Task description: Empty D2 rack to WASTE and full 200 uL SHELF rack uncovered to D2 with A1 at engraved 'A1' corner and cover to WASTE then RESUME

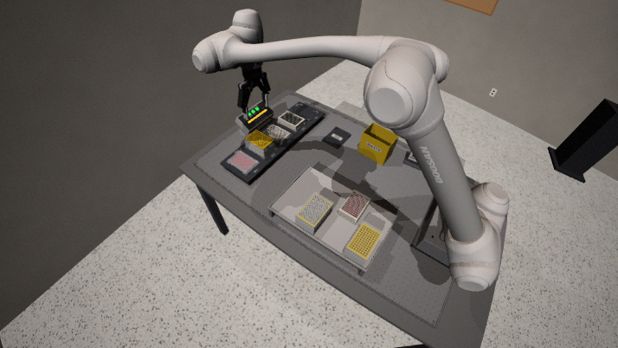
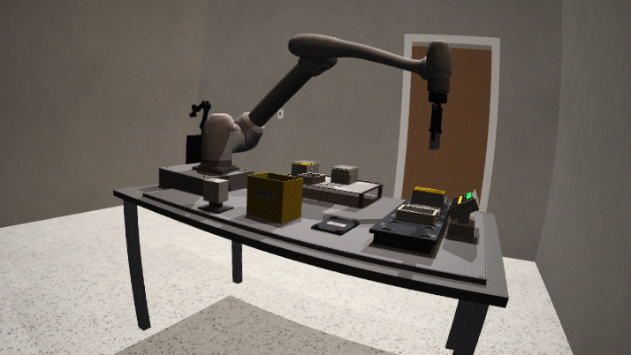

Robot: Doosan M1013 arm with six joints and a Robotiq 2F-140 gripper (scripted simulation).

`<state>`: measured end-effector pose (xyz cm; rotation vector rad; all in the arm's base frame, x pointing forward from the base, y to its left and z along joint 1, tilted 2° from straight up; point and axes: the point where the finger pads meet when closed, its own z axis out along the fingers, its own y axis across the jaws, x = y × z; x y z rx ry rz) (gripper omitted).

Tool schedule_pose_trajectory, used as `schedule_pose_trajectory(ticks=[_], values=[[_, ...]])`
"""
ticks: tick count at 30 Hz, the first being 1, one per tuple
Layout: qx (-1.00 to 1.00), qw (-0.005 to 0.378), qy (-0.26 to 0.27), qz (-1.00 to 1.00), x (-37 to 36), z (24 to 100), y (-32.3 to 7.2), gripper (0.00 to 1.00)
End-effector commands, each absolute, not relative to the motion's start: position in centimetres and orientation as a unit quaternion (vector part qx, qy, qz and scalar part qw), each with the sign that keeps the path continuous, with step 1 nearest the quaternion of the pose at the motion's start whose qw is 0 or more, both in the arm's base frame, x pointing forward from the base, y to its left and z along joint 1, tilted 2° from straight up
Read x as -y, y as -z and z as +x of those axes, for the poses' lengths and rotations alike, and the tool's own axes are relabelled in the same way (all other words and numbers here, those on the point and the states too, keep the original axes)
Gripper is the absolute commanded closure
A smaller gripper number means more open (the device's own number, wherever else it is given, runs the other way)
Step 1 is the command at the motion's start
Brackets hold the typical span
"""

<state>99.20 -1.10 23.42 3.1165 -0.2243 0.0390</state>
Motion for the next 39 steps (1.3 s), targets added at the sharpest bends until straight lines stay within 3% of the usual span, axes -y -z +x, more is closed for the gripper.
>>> schedule_pose_trajectory(ticks=[1, 39], values=[[0.072, 0.008, -0.012, 0.997, 1.1, 99.2, -23.0, 0.23], [0.072, 0.008, -0.012, 0.997, 1.2, 99.3, -17.3, 0.23]])
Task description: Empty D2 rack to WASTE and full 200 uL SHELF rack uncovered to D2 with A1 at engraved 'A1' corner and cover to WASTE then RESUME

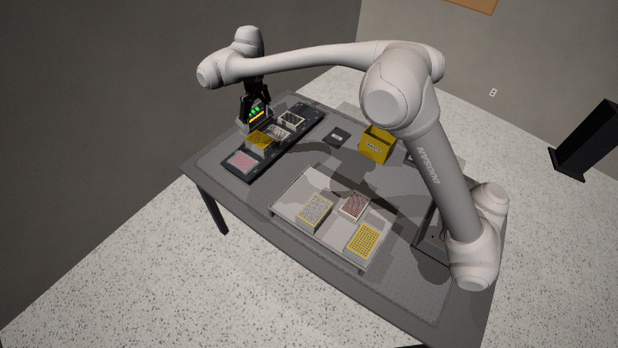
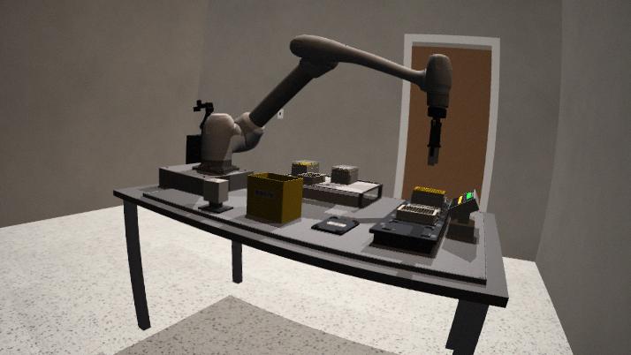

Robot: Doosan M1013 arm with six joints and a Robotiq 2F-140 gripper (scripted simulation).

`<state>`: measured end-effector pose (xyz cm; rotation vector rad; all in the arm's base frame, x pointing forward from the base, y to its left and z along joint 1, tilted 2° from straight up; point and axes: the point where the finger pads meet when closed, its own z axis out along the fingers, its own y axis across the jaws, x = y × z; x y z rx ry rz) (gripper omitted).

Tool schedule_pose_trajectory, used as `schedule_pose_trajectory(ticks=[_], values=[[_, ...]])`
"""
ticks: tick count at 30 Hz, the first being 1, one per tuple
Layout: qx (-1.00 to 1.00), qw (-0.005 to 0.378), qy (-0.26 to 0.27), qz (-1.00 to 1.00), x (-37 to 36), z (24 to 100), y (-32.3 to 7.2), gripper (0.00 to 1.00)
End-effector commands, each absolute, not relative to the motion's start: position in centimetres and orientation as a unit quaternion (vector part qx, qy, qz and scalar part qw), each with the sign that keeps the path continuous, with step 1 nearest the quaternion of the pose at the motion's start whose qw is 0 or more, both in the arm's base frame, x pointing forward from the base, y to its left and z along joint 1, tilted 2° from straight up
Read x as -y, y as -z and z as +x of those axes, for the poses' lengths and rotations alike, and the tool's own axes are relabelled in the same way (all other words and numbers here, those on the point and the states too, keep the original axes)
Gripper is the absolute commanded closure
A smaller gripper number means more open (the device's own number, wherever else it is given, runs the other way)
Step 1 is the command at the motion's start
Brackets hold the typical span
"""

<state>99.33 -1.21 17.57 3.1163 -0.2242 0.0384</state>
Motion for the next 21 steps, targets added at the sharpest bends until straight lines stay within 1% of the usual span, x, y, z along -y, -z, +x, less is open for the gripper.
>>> schedule_pose_trajectory(ticks=[1, 21], values=[[0.072, 0.008, -0.012, 0.997, 1.2, 99.3, -17.2, 0.23], [0.072, 0.008, -0.012, 0.997, 1.3, 99.4, -14.2, 0.23]])
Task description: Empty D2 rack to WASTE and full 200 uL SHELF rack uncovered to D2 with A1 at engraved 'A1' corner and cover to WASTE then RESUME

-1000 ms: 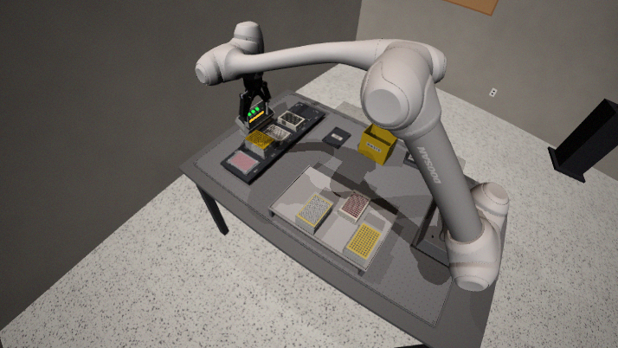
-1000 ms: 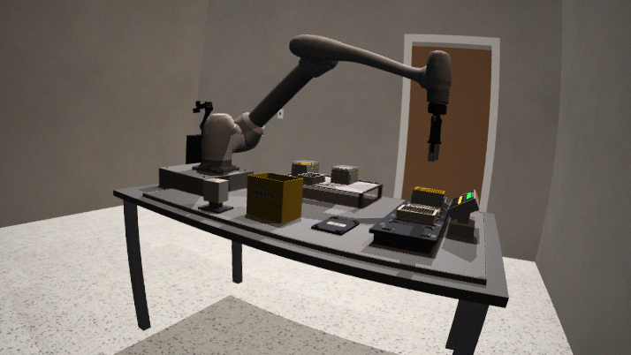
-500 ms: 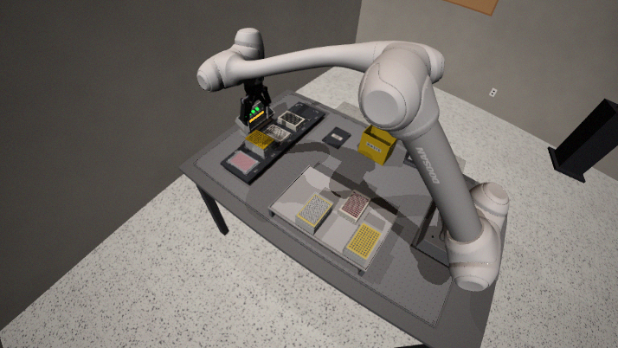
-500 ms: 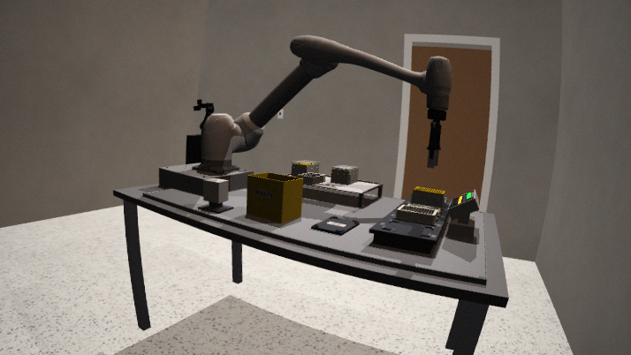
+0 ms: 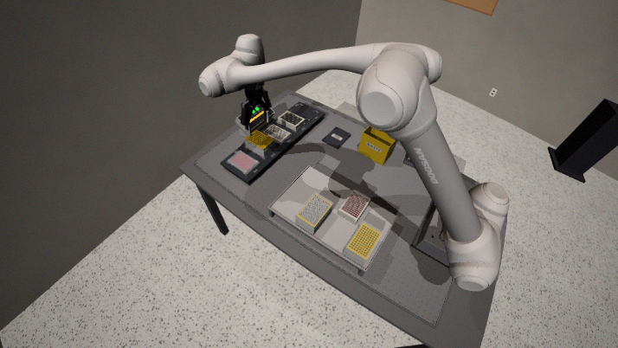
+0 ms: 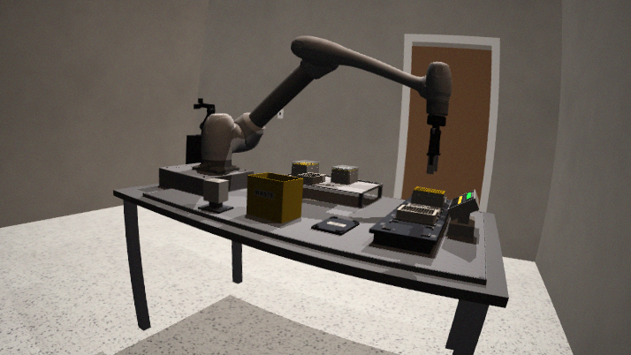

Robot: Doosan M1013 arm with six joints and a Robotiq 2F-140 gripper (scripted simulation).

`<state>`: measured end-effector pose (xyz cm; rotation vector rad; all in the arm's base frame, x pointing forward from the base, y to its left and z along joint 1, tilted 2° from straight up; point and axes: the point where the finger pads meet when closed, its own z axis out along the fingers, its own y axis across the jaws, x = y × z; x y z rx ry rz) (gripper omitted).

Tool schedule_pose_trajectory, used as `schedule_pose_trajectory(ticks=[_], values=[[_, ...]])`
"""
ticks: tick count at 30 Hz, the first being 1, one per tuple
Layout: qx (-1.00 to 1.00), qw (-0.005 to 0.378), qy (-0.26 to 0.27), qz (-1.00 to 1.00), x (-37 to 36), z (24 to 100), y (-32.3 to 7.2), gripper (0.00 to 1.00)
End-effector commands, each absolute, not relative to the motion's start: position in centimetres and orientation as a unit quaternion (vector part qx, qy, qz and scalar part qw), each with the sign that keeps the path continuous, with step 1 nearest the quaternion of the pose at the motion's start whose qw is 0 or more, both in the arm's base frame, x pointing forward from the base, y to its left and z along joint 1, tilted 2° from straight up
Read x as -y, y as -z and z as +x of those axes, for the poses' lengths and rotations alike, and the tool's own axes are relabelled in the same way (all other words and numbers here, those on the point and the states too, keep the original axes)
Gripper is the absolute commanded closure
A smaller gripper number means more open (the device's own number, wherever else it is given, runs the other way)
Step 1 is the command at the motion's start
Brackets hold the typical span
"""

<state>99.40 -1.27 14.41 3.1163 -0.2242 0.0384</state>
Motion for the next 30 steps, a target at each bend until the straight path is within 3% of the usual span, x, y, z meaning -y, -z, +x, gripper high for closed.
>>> schedule_pose_trajectory(ticks=[1, 30], values=[[0.072, 0.008, -0.012, 0.997, 1.3, 99.4, -14.2, 0.23], [0.072, 0.008, -0.012, 0.997, 1.4, 99.5, -9.8, 0.23]])
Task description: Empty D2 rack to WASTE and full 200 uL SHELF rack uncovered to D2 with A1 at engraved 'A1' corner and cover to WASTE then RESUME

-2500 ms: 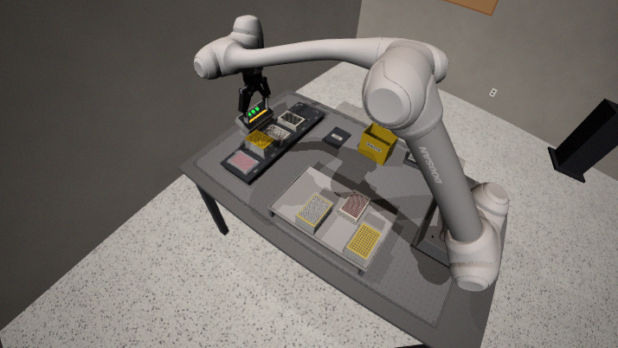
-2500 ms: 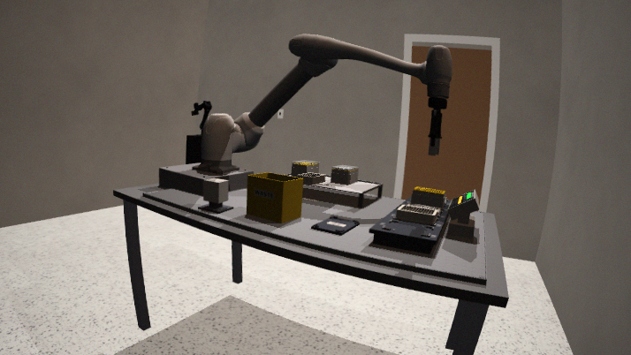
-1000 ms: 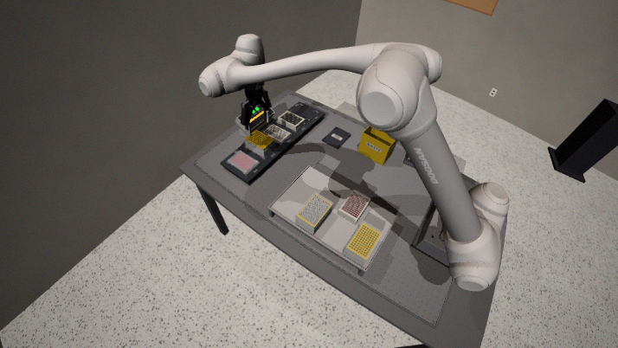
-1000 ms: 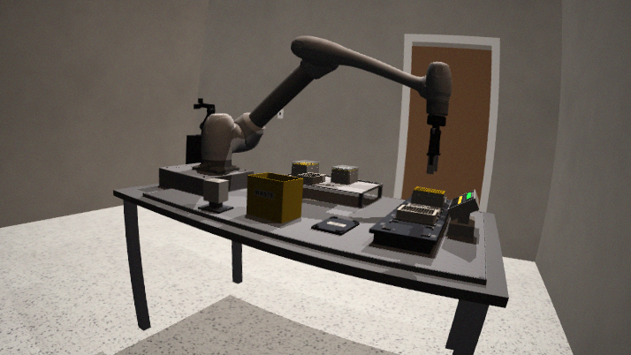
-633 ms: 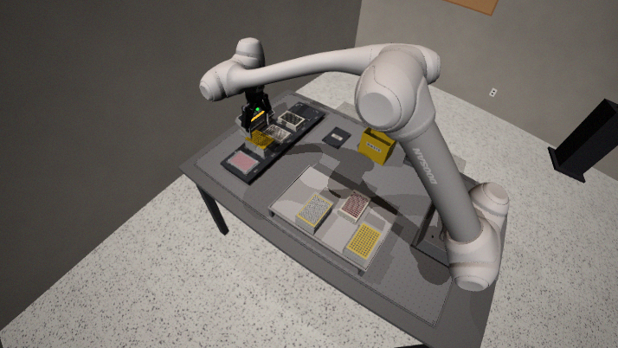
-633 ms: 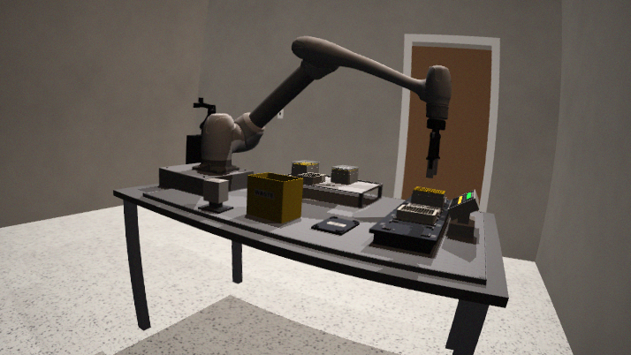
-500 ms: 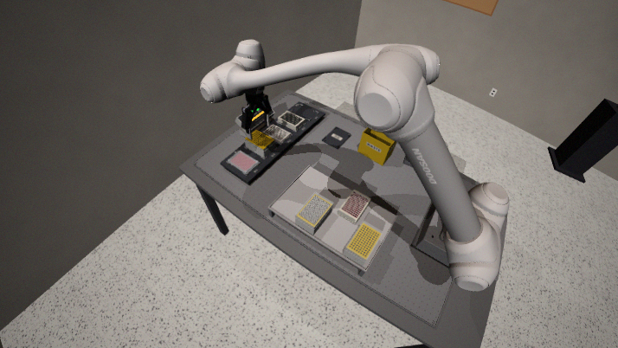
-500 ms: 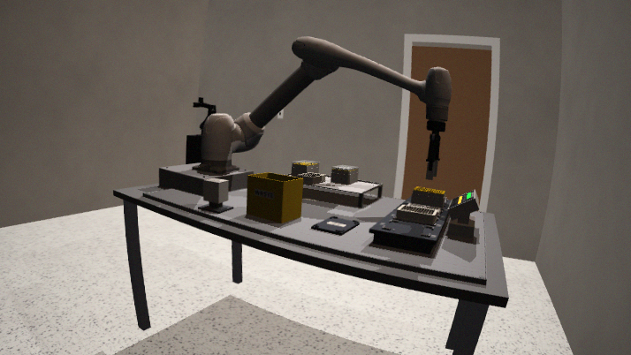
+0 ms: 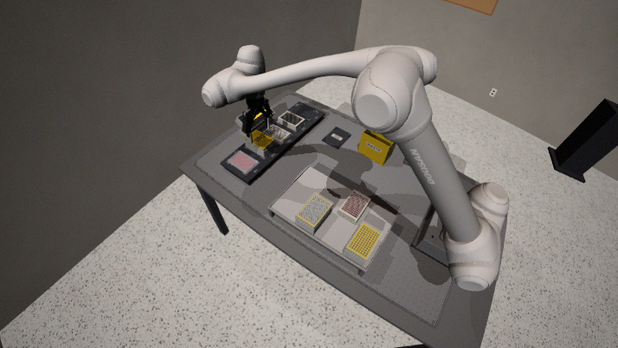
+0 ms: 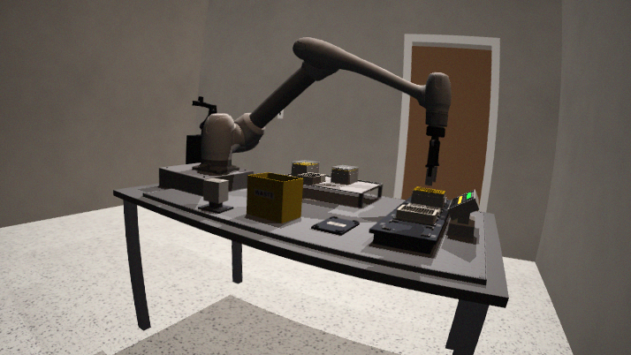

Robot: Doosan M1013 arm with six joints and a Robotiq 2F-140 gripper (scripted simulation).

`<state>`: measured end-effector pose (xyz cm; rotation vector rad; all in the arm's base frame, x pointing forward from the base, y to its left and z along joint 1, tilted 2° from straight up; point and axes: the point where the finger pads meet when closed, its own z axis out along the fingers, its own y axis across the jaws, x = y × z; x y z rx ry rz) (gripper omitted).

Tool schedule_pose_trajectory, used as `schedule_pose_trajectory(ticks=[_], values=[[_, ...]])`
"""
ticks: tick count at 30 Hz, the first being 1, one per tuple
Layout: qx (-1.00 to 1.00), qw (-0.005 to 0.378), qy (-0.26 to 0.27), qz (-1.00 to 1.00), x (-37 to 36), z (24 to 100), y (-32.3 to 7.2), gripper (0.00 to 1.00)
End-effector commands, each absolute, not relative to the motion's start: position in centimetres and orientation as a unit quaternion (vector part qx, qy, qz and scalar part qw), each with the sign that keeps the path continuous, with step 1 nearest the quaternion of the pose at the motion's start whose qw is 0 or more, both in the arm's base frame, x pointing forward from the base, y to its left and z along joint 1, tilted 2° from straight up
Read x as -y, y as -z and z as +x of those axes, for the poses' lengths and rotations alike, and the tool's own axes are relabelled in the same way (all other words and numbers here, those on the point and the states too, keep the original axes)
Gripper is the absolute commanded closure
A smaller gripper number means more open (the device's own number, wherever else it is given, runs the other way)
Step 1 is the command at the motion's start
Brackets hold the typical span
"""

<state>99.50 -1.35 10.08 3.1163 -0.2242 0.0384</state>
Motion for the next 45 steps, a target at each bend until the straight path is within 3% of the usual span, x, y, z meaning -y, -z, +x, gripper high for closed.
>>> schedule_pose_trajectory(ticks=[1, 45], values=[[0.072, 0.008, -0.012, 0.997, 1.4, 99.5, -9.7, 0.23], [0.072, 0.008, -0.012, 0.997, 1.5, 99.7, -3.4, 0.23]])
